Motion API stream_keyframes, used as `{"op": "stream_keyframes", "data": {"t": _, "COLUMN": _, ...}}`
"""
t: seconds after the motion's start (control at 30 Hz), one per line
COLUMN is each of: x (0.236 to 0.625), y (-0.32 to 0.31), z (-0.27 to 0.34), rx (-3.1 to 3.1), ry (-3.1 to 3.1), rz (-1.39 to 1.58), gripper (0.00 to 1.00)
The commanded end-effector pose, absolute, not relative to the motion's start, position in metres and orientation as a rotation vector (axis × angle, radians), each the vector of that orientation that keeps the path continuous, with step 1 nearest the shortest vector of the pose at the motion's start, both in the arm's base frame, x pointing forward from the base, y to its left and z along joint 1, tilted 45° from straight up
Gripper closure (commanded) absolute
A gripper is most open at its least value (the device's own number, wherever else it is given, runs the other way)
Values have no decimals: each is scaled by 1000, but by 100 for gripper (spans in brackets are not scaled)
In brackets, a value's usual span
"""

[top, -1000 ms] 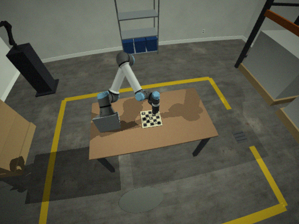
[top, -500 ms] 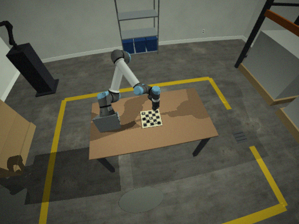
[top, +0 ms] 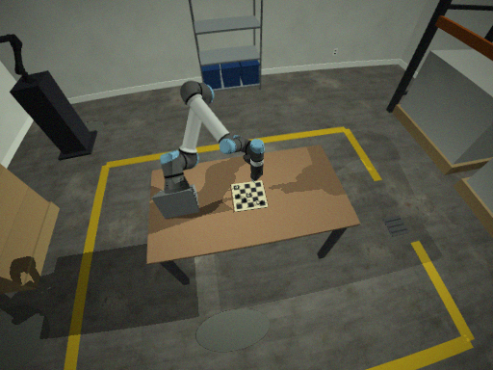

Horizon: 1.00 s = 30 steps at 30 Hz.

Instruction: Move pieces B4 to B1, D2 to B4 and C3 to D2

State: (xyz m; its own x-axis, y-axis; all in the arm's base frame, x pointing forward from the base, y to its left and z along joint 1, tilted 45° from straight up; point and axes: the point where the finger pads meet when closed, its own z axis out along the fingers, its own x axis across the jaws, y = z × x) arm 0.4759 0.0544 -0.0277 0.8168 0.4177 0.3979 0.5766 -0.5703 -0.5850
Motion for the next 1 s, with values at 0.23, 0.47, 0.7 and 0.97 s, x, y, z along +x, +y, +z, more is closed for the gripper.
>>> {"op": "stream_keyframes", "data": {"t": 0.23, "x": 434, "y": 50, "z": -24, "rx": -2323, "ry": -438, "rz": -159, "gripper": 100}}
{"op": "stream_keyframes", "data": {"t": 0.47, "x": 373, "y": 56, "z": -21, "rx": -2356, "ry": -9, "rz": 20, "gripper": 100}}
{"op": "stream_keyframes", "data": {"t": 0.7, "x": 363, "y": 59, "z": -21, "rx": -2354, "ry": 64, "rz": 50, "gripper": 100}}
{"op": "stream_keyframes", "data": {"t": 0.97, "x": 363, "y": 59, "z": -21, "rx": -2354, "ry": 64, "rz": 50, "gripper": 100}}
